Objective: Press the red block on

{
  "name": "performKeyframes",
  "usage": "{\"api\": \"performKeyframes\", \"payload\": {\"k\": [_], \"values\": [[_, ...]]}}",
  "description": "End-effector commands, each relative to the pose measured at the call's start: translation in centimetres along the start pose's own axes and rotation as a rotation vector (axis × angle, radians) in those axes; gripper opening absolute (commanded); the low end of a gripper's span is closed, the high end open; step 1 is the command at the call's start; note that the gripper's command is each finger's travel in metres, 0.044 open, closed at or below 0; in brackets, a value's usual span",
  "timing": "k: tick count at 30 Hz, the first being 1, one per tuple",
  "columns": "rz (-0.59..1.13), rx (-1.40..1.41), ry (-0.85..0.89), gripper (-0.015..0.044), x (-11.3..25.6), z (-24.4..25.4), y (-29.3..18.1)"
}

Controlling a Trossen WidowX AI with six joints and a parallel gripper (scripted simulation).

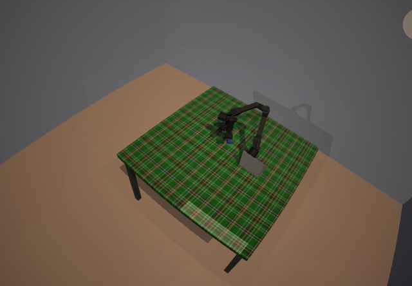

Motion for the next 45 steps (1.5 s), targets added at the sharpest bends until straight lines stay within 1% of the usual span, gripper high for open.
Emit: {"api": "performKeyframes", "payload": {"k": [1,5,9,14,26,45], "values": [[0.014,0.037,-0.008,0.0000,-0.8,-0.5,-1.9],[0.021,0.055,-0.010,0.0000,-1.1,-0.7,-3.0],[0.021,0.055,-0.010,0.0000,-1.5,-0.6,-3.0],[0.022,0.055,-0.011,0.0000,-3.3,-0.6,-3.1],[0.023,0.056,-0.012,0.0000,-4.7,-0.5,-3.2],[0.023,0.056,-0.011,0.0000,-5.2,-0.5,-3.2]]}}
Point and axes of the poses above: the point midway between the two fingers, 35 mm back from their tips, its own x axis back along the fingers, its own z axis across the jaws, y = z × x, the point moved 6 cm from there along x, back along the fingers, and after that the axes turned 11 degrees about x, right-handed, at the moved point
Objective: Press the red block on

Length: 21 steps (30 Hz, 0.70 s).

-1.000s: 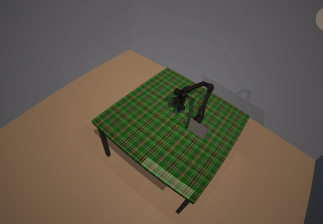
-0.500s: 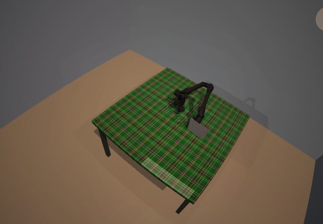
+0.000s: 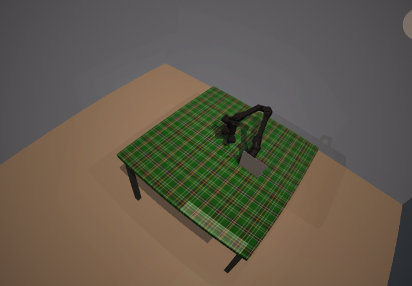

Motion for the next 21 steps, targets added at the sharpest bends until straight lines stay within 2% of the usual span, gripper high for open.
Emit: {"api": "performKeyframes", "payload": {"k": [1,14,21], "values": [[0.003,0.004,-0.002,0.0000,-0.10,0.05,-0.02],[0.000,0.002,0.000,0.0000,-0.18,0.03,0.00],[0.000,0.002,0.000,0.0184,-0.18,0.03,0.00]]}}
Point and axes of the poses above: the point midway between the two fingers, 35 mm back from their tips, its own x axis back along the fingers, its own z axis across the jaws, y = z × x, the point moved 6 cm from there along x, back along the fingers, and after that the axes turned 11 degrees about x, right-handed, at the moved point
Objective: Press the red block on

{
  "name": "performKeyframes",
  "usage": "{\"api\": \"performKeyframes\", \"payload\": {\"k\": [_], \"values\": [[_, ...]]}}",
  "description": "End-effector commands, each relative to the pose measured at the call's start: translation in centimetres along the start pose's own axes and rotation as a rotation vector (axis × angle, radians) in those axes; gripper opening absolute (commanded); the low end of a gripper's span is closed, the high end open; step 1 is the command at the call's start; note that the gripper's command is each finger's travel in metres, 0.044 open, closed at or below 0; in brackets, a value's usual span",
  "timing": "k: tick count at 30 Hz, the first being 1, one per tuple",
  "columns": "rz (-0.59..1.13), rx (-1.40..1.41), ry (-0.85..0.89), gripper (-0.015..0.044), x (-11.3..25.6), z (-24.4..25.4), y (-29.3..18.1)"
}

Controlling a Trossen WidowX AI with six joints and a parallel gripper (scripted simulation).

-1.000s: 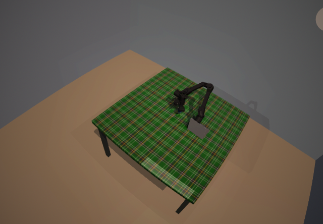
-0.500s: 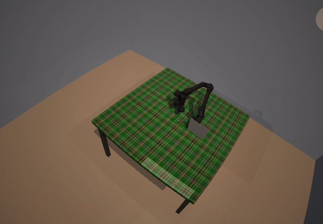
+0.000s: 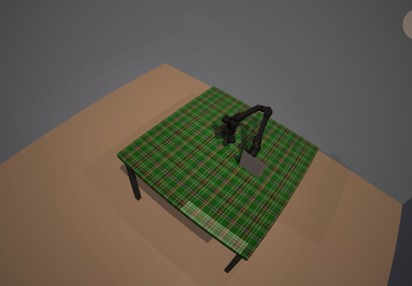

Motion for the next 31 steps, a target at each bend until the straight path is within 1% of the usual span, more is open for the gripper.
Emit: {"api": "performKeyframes", "payload": {"k": [1,2,11,13,16,18,31], "values": [[0.001,-0.001,0.001,0.0210,0.0,0.0,0.0],[0.001,-0.001,0.001,0.0220,0.0,0.0,0.0],[-0.001,-0.001,0.001,0.0220,0.3,0.0,0.0],[-0.007,-0.001,0.005,0.0220,2.4,-0.2,0.4],[-0.007,0.001,0.006,0.0220,7.5,-0.2,0.5],[-0.001,0.001,0.003,0.0220,9.8,0.0,0.2],[0.000,0.000,0.002,0.0220,10.1,0.1,0.5]]}}
Point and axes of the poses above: the point midway between the two fingers, 35 mm back from their tips, its own x axis back along the fingers, its own z axis across the jaws, y = z × x, the point moved 6 cm from there along x, back along the fingers, and after that the axes turned 11 degrees about x, right-handed, at the moved point
